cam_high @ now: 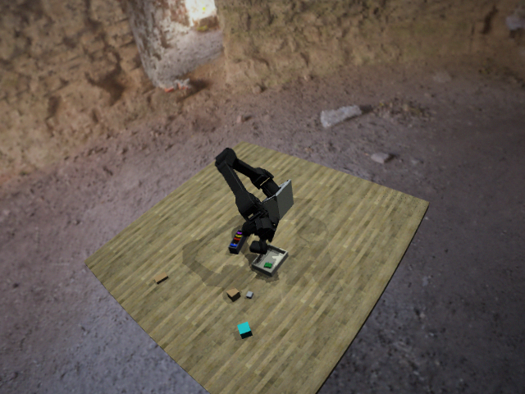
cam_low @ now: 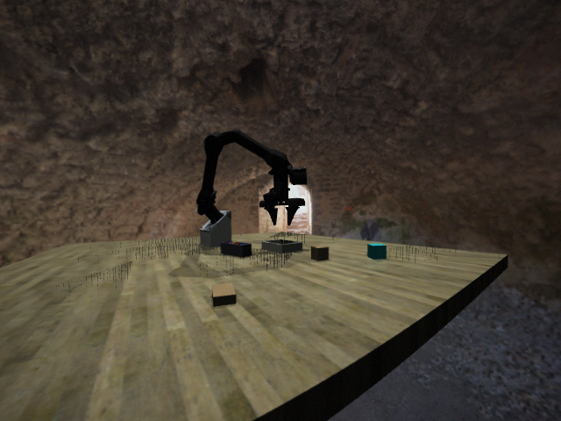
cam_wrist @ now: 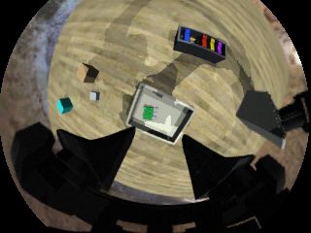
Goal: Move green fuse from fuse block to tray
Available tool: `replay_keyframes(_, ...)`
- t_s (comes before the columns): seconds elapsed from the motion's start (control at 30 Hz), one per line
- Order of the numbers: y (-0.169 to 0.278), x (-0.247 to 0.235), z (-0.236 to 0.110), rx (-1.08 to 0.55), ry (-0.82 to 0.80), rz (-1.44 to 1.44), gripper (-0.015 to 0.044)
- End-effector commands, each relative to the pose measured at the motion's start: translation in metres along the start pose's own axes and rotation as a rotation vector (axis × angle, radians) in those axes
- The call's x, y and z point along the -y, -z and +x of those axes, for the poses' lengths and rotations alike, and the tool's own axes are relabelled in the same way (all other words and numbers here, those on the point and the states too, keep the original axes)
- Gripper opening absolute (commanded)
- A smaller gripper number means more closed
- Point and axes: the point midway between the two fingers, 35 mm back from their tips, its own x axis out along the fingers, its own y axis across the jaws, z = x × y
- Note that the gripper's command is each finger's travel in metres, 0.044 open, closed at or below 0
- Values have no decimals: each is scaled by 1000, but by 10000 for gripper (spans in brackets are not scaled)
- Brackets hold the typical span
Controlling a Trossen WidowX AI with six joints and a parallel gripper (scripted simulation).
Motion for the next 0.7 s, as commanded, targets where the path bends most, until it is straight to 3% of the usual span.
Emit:
replay_keyframes(0.0, 0, 0, -2, -2, 6, 7, 330)
replay_keyframes(0.67, -1, 1, 0, 1, 6, 0, 330)
